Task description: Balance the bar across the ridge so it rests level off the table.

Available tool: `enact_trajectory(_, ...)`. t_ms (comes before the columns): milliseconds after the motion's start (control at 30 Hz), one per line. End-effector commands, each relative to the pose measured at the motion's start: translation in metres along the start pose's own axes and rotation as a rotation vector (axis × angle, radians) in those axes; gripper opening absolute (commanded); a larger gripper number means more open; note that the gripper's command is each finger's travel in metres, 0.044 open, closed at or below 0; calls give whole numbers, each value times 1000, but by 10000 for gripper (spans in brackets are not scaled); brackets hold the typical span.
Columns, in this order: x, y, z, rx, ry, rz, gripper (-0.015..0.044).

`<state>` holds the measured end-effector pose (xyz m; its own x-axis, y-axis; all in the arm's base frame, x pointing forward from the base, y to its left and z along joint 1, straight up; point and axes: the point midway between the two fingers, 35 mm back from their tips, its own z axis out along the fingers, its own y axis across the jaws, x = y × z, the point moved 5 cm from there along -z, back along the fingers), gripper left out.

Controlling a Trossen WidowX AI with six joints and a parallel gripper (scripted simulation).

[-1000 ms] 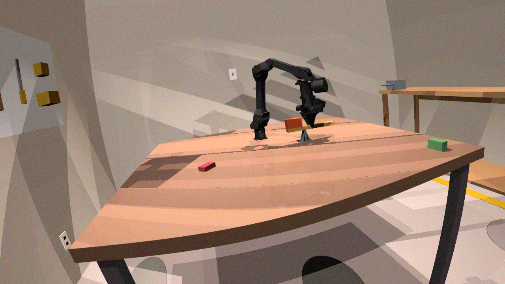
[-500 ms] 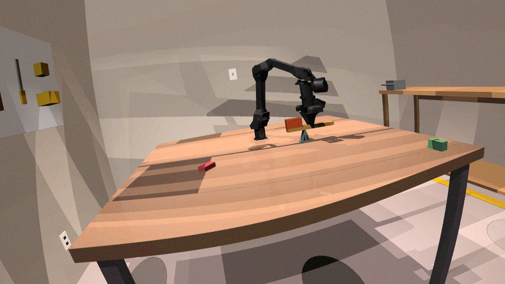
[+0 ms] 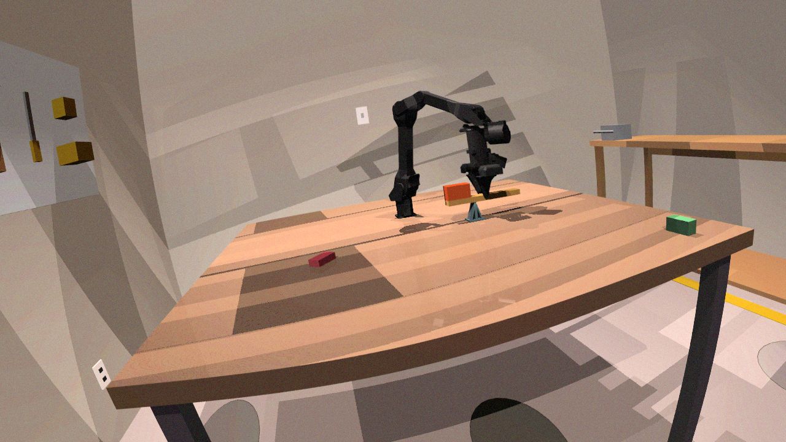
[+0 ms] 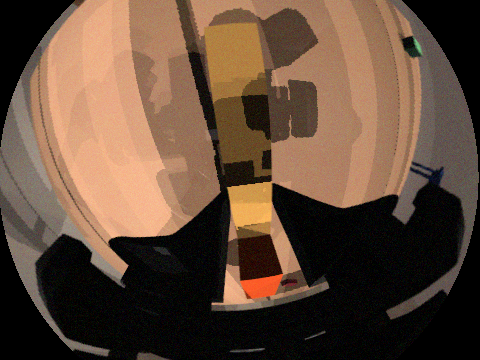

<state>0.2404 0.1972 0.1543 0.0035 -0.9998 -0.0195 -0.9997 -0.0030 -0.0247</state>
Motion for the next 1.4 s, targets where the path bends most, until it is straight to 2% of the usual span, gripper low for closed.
enact_trajectory(0,0,0,0,0,0,0,173)
enact_trajectory(500,0,0,0,0,0,0,185)
enact_trajectory(833,0,0,0,0,0,0,440)
enact_trajectory(967,-1,-1,-7,0,0,0,440)
enact_trajectory(1233,-1,-1,-93,0,0,0,440)
enact_trajectory(1367,0,0,-100,0,0,0,440)
